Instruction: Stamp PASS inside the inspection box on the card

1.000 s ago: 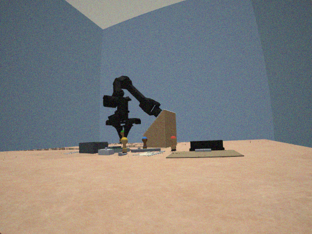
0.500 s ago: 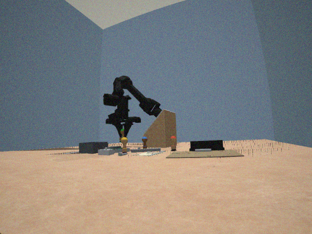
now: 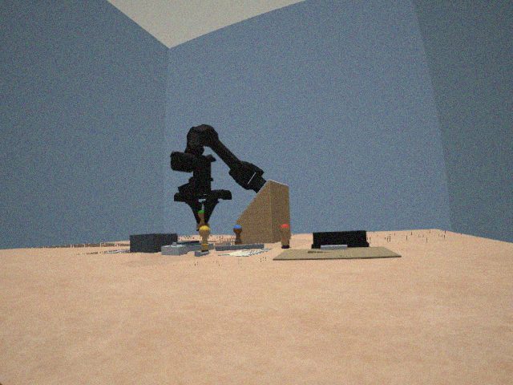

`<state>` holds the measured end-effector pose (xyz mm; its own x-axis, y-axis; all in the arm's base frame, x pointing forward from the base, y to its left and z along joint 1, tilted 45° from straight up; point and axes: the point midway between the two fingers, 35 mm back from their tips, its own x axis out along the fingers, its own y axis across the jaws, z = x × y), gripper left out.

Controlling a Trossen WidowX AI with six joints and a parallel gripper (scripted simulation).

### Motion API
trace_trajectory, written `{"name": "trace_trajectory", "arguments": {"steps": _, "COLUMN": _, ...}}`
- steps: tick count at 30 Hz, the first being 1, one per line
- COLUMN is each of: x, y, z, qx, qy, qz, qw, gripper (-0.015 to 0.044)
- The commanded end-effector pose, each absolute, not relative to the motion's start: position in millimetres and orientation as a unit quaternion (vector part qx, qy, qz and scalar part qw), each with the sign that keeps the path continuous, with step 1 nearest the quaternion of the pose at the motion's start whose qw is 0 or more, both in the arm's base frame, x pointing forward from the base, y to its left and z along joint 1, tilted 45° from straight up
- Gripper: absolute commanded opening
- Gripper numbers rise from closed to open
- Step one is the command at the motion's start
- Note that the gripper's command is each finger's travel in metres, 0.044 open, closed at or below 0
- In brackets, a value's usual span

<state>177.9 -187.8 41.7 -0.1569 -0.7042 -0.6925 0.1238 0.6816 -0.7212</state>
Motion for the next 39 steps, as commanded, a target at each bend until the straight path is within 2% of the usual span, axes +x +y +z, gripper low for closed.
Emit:
{"name": "trace_trajectory", "arguments": {"steps": 1, "x": 179.1, "y": -187.1, "z": 44.7, "qx": -0.214, "qy": 0.679, "qz": -0.341, "qw": 0.613, "gripper": 0.0}}
{"name": "trace_trajectory", "arguments": {"steps": 34, "x": 179.8, "y": -176.2, "z": 56.4, "qx": -0.218, "qy": 0.678, "qz": -0.344, "qw": 0.612, "gripper": 0.0}}
{"name": "trace_trajectory", "arguments": {"steps": 39, "x": 193.5, "y": -176.3, "z": 55.4, "qx": -0.217, "qy": 0.678, "qz": -0.344, "qw": 0.612, "gripper": 0.0}}
